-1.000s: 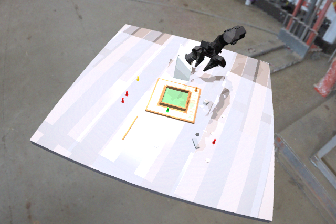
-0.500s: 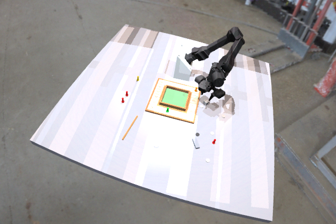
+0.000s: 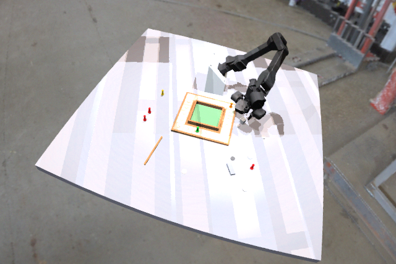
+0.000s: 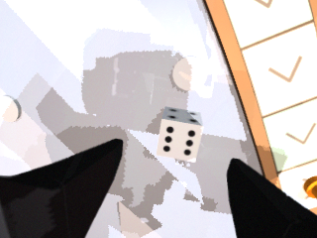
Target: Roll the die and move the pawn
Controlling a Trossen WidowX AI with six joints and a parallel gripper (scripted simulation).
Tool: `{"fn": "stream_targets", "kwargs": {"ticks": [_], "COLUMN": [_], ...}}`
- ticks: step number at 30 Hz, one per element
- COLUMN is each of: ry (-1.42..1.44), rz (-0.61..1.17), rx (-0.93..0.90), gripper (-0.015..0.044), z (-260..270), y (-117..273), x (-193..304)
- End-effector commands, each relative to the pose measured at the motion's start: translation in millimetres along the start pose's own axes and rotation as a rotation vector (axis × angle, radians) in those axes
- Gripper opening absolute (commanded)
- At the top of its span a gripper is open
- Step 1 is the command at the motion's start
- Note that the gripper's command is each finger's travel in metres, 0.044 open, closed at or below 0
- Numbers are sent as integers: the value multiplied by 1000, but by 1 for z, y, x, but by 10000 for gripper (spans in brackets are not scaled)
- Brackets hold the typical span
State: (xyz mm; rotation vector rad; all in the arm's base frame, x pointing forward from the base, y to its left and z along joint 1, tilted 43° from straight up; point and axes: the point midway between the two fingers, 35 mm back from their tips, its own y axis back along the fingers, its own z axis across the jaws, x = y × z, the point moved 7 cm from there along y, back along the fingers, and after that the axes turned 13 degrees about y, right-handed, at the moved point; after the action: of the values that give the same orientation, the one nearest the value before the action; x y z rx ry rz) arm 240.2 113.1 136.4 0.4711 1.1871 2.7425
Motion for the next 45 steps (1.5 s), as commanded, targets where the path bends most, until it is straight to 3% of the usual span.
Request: {"fn": "stream_targets", "kwargs": {"ticks": [1,23,29,36,39,45], "ry": [-9,-9,-9,-9,3,19], "rz": [6,7,7,7,-3,-20], "rx": [2,1,1,1,-13,-21], "gripper": [275,275,118,71,0,0], "z": [-1,-1,-1,-1,2,5], "y": [-7,-38,-38,-38,-33,-5], "x": [1,2,2,2,0,-5]}}
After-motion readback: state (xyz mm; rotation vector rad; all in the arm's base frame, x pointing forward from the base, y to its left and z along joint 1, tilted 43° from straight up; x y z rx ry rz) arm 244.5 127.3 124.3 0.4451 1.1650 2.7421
